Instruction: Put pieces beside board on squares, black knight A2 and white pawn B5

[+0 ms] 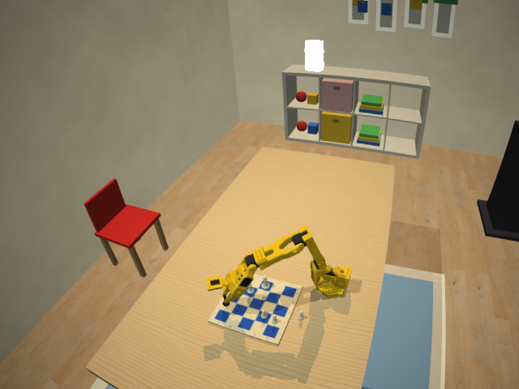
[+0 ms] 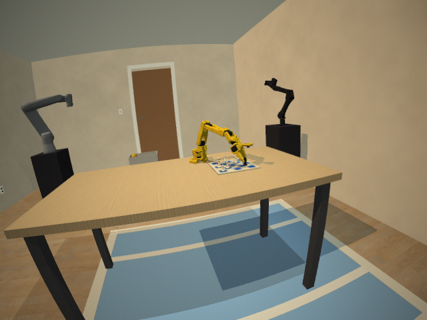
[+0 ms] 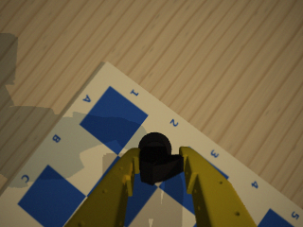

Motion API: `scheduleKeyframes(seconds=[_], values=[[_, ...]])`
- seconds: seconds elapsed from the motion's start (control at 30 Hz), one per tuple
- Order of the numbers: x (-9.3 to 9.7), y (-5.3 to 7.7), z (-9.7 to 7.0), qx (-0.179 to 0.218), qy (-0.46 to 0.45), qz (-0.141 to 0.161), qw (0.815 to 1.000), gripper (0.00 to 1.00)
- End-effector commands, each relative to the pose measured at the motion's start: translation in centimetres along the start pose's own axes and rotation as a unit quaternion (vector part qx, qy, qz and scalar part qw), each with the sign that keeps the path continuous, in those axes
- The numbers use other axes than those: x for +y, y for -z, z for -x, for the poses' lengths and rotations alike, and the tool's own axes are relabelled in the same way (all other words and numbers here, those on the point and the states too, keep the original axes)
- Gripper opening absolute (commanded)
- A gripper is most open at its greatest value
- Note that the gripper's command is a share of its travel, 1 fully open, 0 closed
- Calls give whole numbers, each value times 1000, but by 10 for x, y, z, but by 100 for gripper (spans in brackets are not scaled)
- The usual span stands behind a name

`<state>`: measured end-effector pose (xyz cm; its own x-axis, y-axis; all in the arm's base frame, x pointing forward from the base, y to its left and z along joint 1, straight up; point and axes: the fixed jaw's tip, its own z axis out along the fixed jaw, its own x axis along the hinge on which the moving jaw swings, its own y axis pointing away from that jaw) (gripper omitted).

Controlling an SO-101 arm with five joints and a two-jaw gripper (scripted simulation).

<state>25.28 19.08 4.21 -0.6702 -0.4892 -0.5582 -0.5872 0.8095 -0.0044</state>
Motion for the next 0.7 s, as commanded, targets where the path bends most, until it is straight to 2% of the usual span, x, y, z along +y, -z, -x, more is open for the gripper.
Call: scheduleKeyframes(seconds=[0.0, 0.67], values=[[2, -6, -10, 18, 3, 2, 1000, 0], [3, -6, -15, 18, 4, 3, 1000, 0]])
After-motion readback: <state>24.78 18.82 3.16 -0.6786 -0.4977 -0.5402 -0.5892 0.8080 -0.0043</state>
